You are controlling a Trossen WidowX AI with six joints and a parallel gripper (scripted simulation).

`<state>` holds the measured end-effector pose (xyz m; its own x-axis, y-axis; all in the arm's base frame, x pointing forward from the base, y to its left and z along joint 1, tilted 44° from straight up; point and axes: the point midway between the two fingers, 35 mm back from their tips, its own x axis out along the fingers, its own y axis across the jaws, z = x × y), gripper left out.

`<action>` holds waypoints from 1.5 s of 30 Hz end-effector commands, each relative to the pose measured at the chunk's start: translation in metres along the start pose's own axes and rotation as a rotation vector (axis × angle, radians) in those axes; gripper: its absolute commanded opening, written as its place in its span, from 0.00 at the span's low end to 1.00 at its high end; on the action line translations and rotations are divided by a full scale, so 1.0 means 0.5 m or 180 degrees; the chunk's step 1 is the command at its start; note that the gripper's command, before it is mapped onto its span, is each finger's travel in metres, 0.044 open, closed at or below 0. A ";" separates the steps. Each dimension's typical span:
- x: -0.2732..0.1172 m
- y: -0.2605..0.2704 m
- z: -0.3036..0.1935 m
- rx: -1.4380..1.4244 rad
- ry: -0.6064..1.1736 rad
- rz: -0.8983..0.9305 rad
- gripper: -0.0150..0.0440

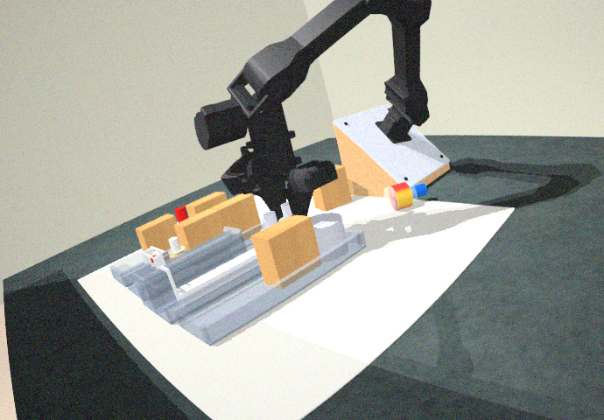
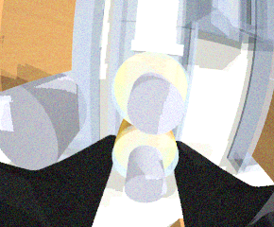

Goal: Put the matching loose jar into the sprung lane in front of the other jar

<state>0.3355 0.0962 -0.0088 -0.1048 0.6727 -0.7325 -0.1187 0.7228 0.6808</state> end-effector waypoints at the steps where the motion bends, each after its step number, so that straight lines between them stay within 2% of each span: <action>1: 0.001 0.003 0.002 -0.0015 -0.0019 0.0021 0.25; 45: 0.001 0.000 -0.015 -0.0013 -0.0018 0.0020 0.25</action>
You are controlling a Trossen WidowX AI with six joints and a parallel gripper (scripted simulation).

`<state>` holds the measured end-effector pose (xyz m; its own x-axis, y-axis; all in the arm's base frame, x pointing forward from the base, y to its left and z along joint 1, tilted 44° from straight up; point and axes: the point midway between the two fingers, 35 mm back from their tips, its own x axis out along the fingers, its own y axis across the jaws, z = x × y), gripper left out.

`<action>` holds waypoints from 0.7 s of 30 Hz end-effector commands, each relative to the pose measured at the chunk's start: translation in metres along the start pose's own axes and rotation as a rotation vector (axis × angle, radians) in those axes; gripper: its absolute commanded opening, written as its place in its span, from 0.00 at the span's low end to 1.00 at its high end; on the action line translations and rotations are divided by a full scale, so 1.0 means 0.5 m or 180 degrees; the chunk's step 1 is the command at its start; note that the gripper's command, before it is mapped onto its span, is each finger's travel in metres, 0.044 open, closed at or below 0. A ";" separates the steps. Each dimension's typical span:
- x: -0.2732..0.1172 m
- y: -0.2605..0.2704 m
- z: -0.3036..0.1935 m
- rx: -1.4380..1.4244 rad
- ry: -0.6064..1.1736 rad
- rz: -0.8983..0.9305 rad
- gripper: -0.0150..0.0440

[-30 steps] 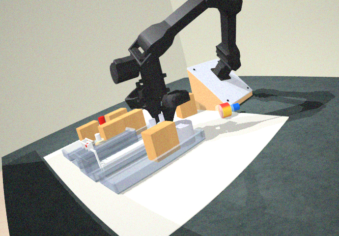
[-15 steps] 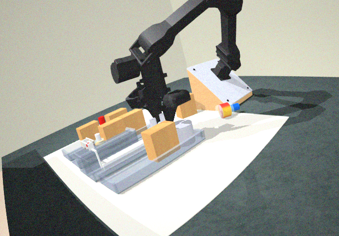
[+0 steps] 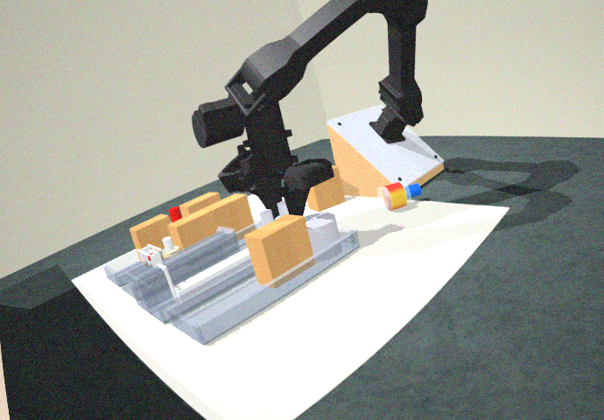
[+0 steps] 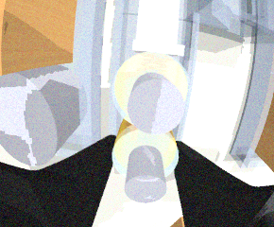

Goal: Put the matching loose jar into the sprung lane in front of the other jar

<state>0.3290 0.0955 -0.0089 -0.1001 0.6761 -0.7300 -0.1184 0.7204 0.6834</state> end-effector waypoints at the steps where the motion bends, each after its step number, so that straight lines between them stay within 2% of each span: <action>1: 0.000 0.000 -0.002 -0.0013 -0.0001 0.0009 0.25; 7: 0.000 0.000 -0.002 -0.0013 -0.0001 0.0009 0.25; 17: 0.000 0.000 0.000 -0.0013 -0.0001 0.0009 0.70; 21: -0.002 0.000 0.000 -0.0013 -0.0001 0.0009 0.72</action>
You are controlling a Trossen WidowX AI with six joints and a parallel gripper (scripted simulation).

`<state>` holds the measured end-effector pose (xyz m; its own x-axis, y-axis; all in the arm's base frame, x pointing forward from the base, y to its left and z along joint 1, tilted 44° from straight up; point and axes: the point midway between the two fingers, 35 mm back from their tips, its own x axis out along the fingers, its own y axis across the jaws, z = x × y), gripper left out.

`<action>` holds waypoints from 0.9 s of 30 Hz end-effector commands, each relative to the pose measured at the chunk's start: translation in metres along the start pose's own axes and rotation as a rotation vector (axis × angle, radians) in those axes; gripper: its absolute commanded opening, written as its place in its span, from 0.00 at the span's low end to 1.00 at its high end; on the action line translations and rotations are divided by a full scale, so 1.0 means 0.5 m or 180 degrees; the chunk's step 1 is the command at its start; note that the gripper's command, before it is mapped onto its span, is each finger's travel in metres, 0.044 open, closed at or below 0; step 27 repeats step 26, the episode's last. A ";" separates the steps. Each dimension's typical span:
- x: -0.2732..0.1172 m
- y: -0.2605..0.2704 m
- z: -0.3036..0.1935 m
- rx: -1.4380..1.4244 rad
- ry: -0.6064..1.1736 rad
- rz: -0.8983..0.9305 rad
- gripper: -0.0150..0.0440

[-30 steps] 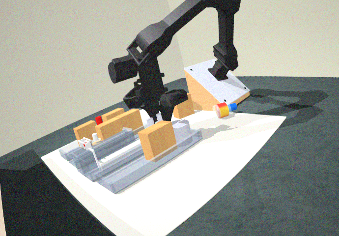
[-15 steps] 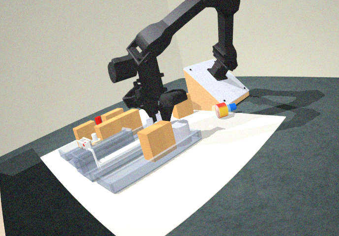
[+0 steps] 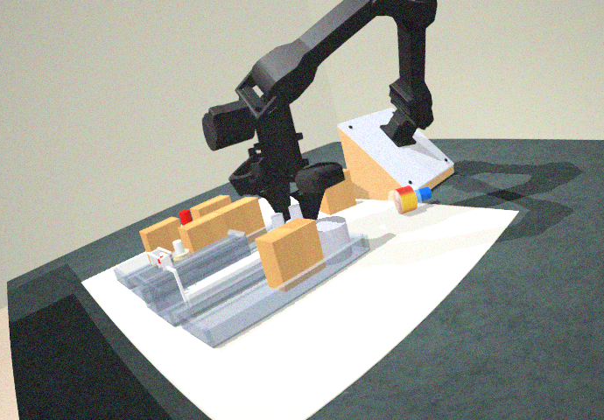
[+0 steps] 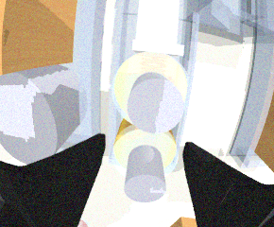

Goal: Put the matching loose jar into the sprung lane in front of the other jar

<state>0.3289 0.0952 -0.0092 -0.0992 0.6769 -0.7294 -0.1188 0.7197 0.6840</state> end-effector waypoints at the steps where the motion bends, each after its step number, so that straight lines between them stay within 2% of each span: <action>1: -0.005 0.000 0.000 -0.0012 0.0002 0.0005 0.72; 6: -0.038 0.000 0.000 -0.0012 0.0002 0.0003 0.72; 13: -0.041 -0.001 -0.006 -0.0011 0.0002 0.0003 0.72; 27: -0.043 -0.003 -0.088 -0.0005 0.0008 0.0001 0.72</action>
